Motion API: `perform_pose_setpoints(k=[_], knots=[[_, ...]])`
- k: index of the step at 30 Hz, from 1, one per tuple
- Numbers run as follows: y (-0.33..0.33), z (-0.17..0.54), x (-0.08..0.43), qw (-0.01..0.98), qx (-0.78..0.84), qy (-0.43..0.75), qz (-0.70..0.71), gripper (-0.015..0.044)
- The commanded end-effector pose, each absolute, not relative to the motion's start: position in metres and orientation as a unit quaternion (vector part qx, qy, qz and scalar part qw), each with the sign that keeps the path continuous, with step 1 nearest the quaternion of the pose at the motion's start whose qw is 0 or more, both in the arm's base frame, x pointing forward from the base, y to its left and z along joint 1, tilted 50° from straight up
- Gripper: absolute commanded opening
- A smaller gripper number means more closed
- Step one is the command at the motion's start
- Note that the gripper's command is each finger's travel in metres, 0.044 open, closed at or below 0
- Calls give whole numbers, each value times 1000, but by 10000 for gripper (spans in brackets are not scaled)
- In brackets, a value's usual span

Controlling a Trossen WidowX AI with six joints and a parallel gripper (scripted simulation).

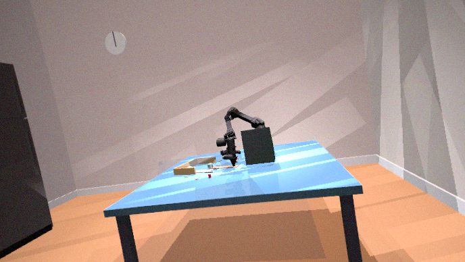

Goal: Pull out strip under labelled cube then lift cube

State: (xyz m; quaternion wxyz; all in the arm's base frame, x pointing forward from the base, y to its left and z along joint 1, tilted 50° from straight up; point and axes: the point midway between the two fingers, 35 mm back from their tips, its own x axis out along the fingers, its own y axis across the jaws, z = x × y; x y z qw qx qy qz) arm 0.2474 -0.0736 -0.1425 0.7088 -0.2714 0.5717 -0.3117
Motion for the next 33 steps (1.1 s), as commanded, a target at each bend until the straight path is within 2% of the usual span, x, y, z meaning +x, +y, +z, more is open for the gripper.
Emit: perform_pose_setpoints(k=[1, 12, 13, 18, 25, 33], knots=[[-78, -147, 235, 696, -272, 586, -313, 0], [-78, -147, 235, 696, -272, 586, -313, 0], [-72, -142, 247, 708, -271, 572, -312, 0], [-43, -117, 244, 698, -271, 585, -312, 0], [-44, -115, 237, 697, -271, 586, -313, 0], [-43, -111, 265, 716, -217, 559, -357, 210]])
